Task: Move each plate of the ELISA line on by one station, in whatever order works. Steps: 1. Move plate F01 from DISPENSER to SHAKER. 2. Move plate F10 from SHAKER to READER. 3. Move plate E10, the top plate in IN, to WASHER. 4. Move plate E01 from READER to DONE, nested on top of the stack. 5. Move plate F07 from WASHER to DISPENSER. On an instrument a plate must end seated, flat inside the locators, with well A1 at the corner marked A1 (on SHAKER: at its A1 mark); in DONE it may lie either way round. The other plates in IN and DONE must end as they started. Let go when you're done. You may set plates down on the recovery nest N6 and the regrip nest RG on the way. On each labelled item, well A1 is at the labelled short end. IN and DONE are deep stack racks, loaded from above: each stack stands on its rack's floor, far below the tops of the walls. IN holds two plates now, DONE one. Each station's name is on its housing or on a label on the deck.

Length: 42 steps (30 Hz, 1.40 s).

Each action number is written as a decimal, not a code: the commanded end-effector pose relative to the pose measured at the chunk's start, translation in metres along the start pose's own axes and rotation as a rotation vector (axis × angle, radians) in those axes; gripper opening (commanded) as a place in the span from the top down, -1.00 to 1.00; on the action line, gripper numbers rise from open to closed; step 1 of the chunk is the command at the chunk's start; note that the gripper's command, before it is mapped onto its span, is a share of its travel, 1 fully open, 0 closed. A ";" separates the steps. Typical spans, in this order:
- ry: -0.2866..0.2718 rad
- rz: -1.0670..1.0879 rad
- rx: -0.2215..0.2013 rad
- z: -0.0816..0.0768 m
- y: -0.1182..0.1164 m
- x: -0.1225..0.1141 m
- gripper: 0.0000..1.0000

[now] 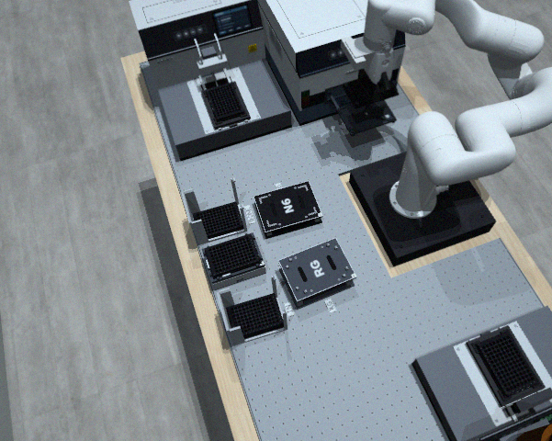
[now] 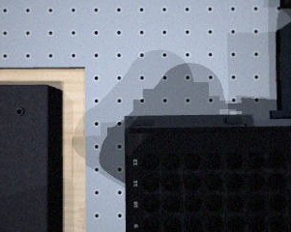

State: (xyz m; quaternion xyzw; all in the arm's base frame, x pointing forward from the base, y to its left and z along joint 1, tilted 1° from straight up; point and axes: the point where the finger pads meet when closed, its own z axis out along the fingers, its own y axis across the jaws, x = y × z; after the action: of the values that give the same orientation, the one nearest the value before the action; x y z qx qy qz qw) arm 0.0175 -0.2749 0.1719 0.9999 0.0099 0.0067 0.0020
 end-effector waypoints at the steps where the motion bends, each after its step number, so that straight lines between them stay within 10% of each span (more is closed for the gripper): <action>1: 0.000 0.001 -0.003 -0.006 0.001 0.000 1.00; 42: 0.001 0.014 -0.003 -0.009 -0.015 0.083 1.00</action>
State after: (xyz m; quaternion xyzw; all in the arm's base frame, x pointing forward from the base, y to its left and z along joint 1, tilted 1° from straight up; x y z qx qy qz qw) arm 0.0889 -0.2598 0.1804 1.0000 0.0034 0.0071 0.0020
